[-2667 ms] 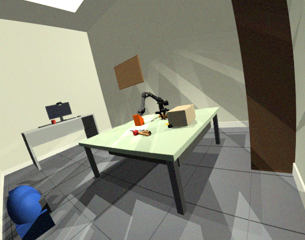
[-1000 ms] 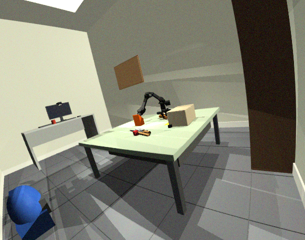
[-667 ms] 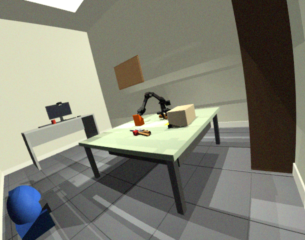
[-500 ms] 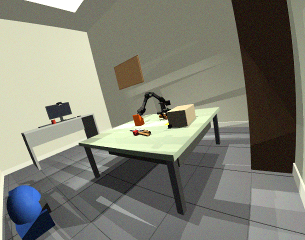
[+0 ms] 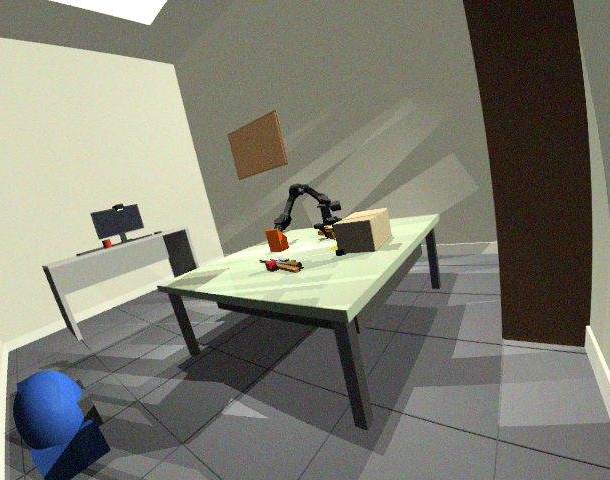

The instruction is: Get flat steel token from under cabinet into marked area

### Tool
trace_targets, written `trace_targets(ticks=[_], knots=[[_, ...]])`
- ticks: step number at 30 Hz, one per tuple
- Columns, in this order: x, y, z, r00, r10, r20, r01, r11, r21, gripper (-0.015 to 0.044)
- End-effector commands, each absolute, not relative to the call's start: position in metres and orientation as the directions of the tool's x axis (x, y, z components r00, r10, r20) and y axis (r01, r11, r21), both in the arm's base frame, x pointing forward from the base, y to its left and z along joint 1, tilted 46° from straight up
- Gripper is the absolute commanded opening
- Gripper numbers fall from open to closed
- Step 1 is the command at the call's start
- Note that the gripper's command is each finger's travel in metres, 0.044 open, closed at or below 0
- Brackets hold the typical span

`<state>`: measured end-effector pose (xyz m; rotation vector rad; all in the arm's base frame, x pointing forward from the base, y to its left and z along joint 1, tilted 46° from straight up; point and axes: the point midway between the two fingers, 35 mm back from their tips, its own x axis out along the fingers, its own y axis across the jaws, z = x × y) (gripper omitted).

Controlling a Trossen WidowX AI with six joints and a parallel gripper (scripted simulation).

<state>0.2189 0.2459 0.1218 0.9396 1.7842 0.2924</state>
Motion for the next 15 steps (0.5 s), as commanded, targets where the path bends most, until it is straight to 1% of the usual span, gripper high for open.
trace_targets(ticks=[1,4,8,15], knots=[[0.2175,0.2472,0.1208,-0.141,0.713,-0.686,0.459,0.661,0.593,0.0270],[0.2156,0.2488,0.1199,-0.141,0.714,-0.686,0.461,0.661,0.593,0.0270],[0.2183,0.2475,0.1220,-0.140,0.716,-0.684,0.459,0.659,0.596,0.0165],[0.2183,0.2475,0.1220,-0.140,0.716,-0.684,0.459,0.659,0.596,0.0118]])
